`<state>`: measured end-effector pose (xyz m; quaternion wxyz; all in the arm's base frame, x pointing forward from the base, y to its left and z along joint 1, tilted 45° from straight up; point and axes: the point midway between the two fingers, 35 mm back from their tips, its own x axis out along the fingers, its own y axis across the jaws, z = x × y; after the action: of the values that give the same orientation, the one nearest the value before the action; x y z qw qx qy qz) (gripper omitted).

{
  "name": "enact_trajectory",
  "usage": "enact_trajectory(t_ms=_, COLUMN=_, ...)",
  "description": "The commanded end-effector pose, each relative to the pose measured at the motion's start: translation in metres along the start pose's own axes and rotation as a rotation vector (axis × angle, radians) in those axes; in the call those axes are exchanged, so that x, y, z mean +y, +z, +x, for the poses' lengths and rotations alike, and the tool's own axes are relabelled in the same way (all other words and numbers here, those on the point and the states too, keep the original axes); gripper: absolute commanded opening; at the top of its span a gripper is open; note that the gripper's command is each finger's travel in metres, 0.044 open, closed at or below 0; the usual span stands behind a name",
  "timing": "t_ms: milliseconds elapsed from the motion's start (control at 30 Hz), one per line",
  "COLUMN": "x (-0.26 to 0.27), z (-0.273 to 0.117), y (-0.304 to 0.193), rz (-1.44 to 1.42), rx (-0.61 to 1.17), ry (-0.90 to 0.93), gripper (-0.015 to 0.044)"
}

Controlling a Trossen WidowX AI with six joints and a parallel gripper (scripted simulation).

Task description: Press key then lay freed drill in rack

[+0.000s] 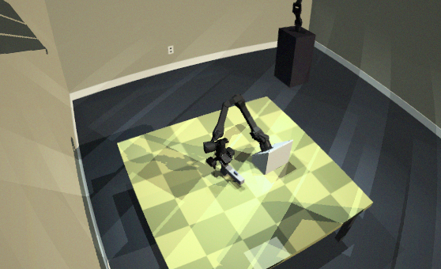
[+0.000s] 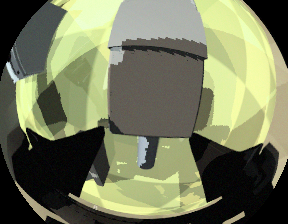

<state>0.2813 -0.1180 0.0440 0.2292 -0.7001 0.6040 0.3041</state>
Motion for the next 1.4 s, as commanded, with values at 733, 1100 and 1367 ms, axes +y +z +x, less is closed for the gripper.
enact_trajectory(t_ms=733, x=0.000, z=0.001, y=0.000, rz=0.000, rx=0.000, ry=0.000, gripper=0.0000)
enact_trajectory(t_ms=1100, x=0.001, z=0.001, y=-0.010, rz=-0.006, rx=-0.004, ry=0.001, gripper=0.0000)
enact_trajectory(t_ms=1367, x=0.000, z=0.001, y=-0.019, rz=-0.005, rx=-0.004, ry=0.001, gripper=0.0000)
